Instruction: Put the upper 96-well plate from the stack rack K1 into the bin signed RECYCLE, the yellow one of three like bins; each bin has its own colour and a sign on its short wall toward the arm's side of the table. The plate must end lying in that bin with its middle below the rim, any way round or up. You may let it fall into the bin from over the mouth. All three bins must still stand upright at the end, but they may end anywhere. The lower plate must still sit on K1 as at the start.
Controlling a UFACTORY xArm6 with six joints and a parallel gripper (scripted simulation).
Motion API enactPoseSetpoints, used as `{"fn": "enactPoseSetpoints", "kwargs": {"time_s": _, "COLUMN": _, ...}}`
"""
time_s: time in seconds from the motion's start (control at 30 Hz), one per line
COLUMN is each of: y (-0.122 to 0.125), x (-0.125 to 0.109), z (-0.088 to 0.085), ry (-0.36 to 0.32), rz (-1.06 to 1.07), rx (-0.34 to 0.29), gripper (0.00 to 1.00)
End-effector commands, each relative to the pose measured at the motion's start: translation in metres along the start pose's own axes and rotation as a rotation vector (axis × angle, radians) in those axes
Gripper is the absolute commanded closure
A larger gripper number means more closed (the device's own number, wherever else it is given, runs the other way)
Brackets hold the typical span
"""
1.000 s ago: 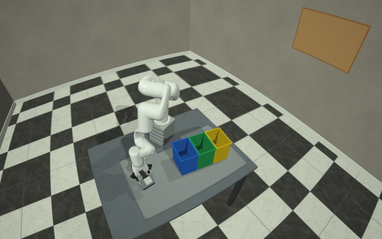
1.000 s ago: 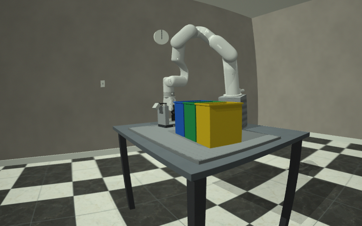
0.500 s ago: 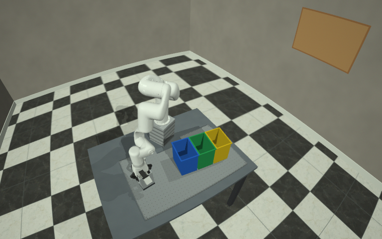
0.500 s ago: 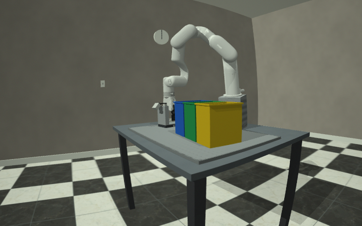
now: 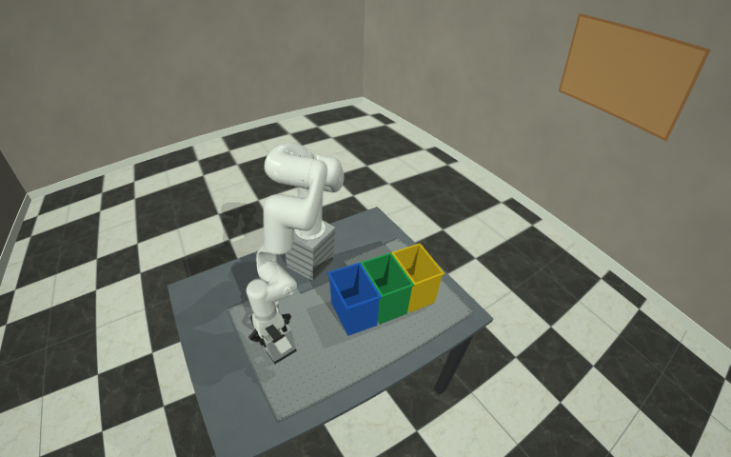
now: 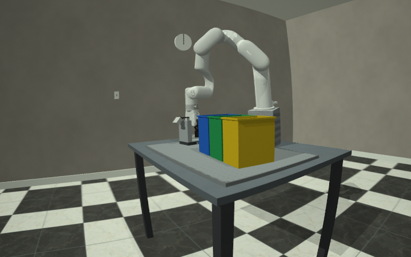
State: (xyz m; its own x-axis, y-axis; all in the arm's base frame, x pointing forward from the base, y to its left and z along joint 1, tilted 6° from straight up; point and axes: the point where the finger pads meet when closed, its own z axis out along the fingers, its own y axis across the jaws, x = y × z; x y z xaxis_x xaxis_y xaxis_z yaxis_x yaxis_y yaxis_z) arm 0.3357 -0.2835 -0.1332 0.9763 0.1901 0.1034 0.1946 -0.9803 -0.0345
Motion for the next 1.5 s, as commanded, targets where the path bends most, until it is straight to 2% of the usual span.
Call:
{"fn": "enactPoseSetpoints", "kwargs": {"time_s": 0.0, "y": 0.001, "x": 0.001, "z": -0.001, "ry": 0.002, "rz": 0.000, "rx": -0.003, "gripper": 1.00}}
{"fn": "enactPoseSetpoints", "kwargs": {"time_s": 0.5, "y": 0.001, "x": 0.001, "z": -0.001, "ry": 0.002, "rz": 0.000, "rx": -0.003, "gripper": 1.00}}
{"fn": "enactPoseSetpoints", "kwargs": {"time_s": 1.47, "y": 0.001, "x": 0.001, "z": -0.018, "ry": 0.002, "rz": 0.000, "rx": -0.003, "gripper": 1.00}}
